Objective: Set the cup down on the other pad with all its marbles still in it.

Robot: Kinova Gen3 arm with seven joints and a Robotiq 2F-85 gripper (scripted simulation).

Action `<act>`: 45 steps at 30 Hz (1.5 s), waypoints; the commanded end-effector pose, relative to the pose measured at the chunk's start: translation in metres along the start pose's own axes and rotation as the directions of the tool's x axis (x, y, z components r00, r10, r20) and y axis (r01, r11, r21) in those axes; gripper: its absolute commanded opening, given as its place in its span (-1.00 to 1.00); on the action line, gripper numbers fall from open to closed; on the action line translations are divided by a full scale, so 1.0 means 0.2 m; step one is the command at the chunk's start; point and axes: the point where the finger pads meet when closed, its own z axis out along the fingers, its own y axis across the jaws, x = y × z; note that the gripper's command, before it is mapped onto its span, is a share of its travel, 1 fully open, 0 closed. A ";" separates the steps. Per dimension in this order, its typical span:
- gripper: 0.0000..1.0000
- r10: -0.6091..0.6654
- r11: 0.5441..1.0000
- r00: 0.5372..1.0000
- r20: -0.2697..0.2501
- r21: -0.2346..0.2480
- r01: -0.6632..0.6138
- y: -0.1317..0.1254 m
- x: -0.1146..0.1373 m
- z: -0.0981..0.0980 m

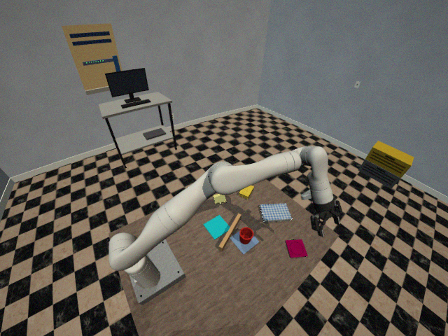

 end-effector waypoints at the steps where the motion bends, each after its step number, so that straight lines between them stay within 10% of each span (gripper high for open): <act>1: 1.00 0.001 1.000 1.000 0.001 -0.003 -0.001 0.00 -0.01 -0.01; 17: 1.00 0.001 1.000 1.000 0.001 -0.003 -0.001 0.00 -0.01 -0.01; 18: -1.00 0.001 1.000 1.000 0.001 -0.003 -0.001 0.00 -0.01 -0.01; 45: -1.00 0.184 0.983 0.981 -0.060 0.029 -0.183 -0.06 0.16 0.02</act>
